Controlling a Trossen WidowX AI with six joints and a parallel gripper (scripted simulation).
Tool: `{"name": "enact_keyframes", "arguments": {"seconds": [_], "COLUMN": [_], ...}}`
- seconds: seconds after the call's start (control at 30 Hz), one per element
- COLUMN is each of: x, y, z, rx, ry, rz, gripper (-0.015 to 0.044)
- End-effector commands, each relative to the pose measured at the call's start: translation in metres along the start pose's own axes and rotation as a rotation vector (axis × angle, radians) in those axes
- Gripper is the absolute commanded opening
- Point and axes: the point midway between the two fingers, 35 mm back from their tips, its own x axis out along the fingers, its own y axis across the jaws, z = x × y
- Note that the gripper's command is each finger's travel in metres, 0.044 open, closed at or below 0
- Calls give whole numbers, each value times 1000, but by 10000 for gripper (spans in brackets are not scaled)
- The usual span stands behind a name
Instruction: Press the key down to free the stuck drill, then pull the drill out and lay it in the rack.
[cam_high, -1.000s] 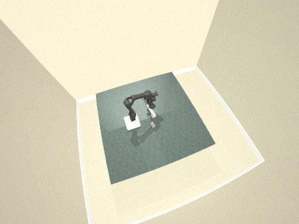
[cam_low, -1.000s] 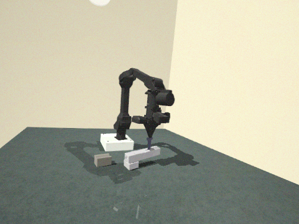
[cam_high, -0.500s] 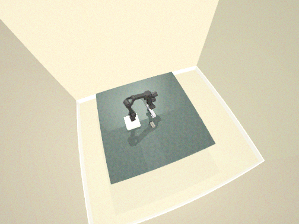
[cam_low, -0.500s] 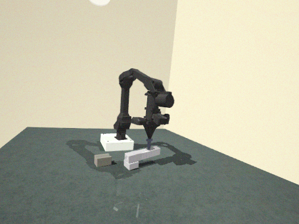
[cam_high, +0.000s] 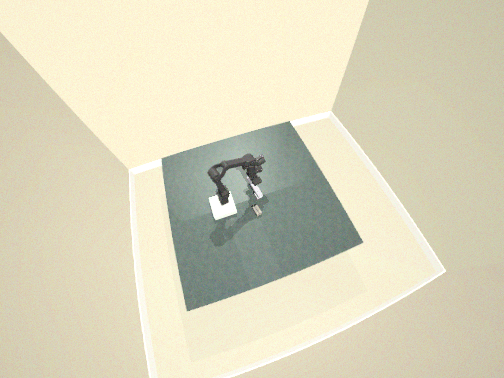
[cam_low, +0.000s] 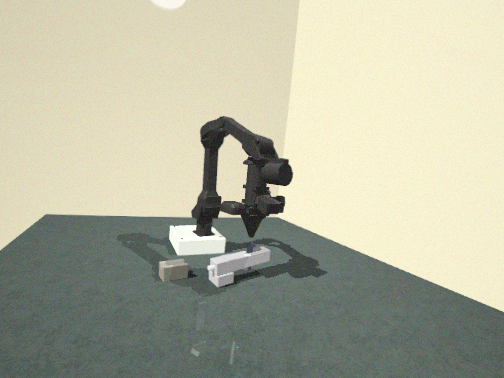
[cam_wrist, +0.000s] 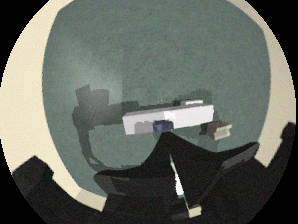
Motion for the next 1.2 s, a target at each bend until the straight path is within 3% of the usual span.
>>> {"name": "enact_keyframes", "arguments": {"seconds": [0.0, 0.27, 0.5, 1.17], "x": [4, -61, -43, 52], "y": [1, 0, -18, -152], "z": [-5, 3, 11, 1], "rx": [5, 5, -170, -1498], "ry": [31, 30, 21, 35], "rz": [2, 2, -4, 12], "gripper": [53, 263, 440, 440]}}
